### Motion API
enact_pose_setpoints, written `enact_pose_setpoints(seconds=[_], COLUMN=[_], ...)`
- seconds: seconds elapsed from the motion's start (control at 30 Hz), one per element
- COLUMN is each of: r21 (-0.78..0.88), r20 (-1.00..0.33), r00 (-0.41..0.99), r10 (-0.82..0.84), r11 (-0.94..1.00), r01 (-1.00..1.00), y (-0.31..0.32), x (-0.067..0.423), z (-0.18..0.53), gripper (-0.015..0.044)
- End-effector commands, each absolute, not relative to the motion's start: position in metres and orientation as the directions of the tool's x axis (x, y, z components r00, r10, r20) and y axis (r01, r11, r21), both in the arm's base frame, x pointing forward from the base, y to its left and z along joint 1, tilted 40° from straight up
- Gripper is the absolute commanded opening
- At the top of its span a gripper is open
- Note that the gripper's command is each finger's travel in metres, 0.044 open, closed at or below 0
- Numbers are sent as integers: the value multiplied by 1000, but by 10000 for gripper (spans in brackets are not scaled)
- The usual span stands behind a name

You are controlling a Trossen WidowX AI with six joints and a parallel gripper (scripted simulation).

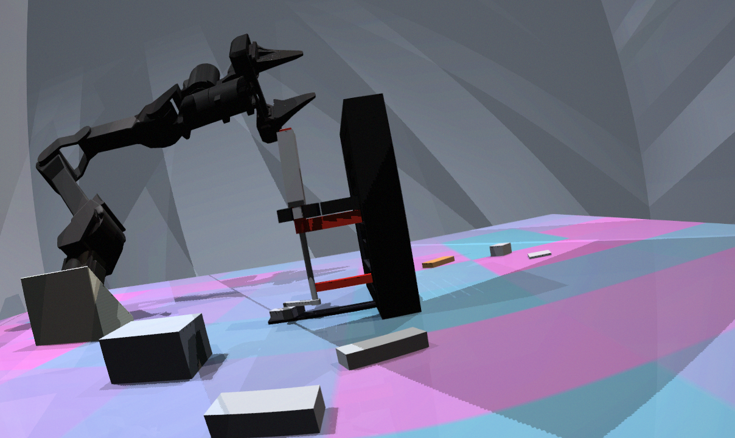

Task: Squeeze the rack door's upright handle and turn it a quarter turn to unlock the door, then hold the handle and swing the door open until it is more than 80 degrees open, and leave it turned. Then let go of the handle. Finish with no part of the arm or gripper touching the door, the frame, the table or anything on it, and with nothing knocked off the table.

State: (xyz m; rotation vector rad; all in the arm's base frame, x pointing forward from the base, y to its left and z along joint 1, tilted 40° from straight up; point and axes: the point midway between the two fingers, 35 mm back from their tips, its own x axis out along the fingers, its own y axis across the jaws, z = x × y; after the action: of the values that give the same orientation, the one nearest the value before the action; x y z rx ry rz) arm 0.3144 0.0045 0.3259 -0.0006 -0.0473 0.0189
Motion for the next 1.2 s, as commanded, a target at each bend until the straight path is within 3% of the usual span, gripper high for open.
enact_pose_setpoints(seconds=[0.0,0.13,0.63,1.17], r21=[-3,-39,-124,-55], r20=[43,-39,-402,-695], r00=[999,999,915,713], r10=[19,17,22,91], r11=[1000,999,989,982], r01=[-19,-18,-78,-179], y=[4,-2,-33,-71], x=[315,327,364,377], z=[325,315,260,201], gripper=[374,289,289,289])
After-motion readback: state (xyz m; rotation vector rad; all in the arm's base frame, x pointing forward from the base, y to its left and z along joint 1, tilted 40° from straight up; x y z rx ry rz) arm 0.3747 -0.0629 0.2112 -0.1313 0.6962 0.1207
